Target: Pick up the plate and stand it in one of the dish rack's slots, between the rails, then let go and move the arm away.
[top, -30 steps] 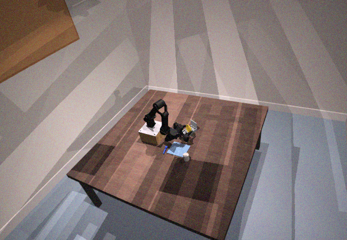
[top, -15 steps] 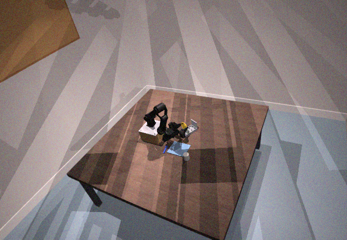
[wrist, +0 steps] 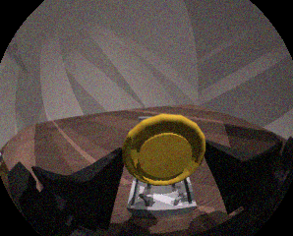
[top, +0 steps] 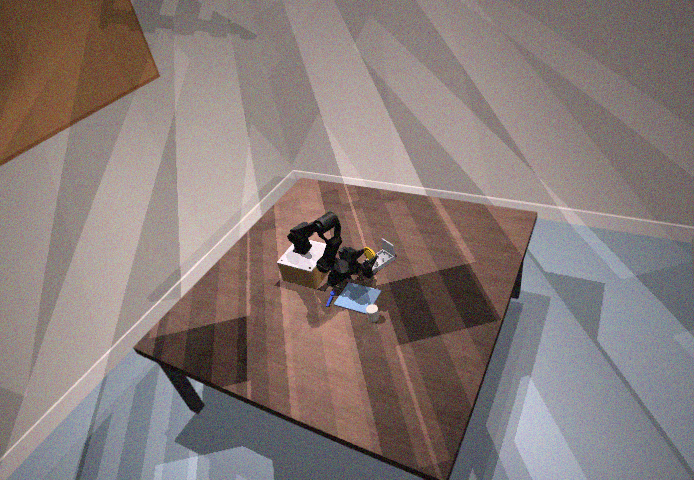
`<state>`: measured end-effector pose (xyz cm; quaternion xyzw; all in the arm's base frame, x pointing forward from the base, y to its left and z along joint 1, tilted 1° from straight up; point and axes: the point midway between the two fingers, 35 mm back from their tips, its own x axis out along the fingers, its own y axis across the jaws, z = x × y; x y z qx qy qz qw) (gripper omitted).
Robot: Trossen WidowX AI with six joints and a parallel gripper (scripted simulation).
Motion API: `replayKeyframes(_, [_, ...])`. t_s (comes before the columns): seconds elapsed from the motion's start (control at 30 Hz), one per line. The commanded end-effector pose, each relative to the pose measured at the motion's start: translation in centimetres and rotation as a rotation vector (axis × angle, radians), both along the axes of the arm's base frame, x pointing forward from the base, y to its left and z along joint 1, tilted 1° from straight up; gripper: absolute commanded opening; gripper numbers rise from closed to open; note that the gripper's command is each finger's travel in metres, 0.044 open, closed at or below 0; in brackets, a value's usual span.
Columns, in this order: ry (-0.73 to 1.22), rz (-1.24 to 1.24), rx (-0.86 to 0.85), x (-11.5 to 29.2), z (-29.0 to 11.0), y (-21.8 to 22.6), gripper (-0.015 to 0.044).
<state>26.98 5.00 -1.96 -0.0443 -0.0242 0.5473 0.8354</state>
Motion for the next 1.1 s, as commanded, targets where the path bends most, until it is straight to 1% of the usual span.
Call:
replayKeyframes(0.0, [-0.016,0.010,-0.010,0.3,-0.7,0.3,0.0000])
replayKeyframes(0.2, [-0.015,0.011,-0.011,0.3,-2.2,0.3,0.0000])
replayKeyframes(0.7, [-0.003,0.011,-0.005,0.1,-1.8,0.3,0.0000])
replayKeyframes(1.07, [-0.006,0.011,-0.006,0.1,-1.8,0.3,0.0289])
